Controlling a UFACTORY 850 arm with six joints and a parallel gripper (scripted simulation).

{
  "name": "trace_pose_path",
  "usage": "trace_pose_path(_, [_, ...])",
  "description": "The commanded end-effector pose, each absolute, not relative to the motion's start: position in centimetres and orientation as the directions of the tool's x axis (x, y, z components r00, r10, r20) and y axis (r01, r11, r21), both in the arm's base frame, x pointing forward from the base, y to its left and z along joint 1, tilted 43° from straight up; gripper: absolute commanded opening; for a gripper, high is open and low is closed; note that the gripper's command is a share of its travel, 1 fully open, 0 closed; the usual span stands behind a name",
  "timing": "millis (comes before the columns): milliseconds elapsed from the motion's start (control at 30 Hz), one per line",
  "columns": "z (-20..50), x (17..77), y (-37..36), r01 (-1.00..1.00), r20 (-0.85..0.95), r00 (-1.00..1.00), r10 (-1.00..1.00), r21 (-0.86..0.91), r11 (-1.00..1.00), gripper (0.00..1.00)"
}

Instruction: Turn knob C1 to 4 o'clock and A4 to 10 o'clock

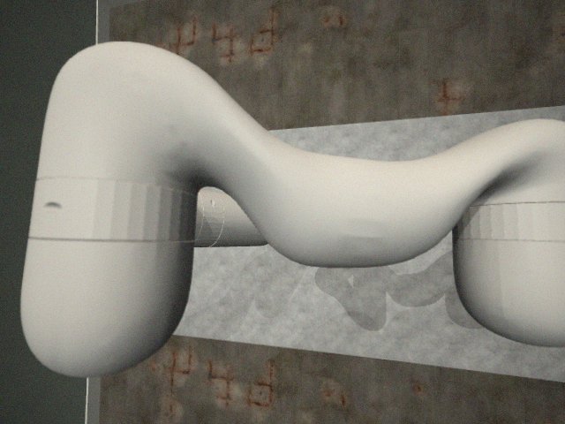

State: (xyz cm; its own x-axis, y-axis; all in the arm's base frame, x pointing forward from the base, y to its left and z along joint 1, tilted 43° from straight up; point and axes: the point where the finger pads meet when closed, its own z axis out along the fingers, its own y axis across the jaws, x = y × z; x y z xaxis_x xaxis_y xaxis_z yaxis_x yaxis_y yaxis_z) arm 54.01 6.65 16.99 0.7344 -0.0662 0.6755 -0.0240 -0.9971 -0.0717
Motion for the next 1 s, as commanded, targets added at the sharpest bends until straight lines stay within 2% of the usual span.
trace_pose_path(0, [16.72,54.33,6.69,-0.024,0.676,0.734,-0.066,-0.072,-0.997,0.19])
trace_pose_path(967, [15.97,55.09,6.77,-0.024,0.676,0.734,-0.066,-0.072,-0.997,0.19])
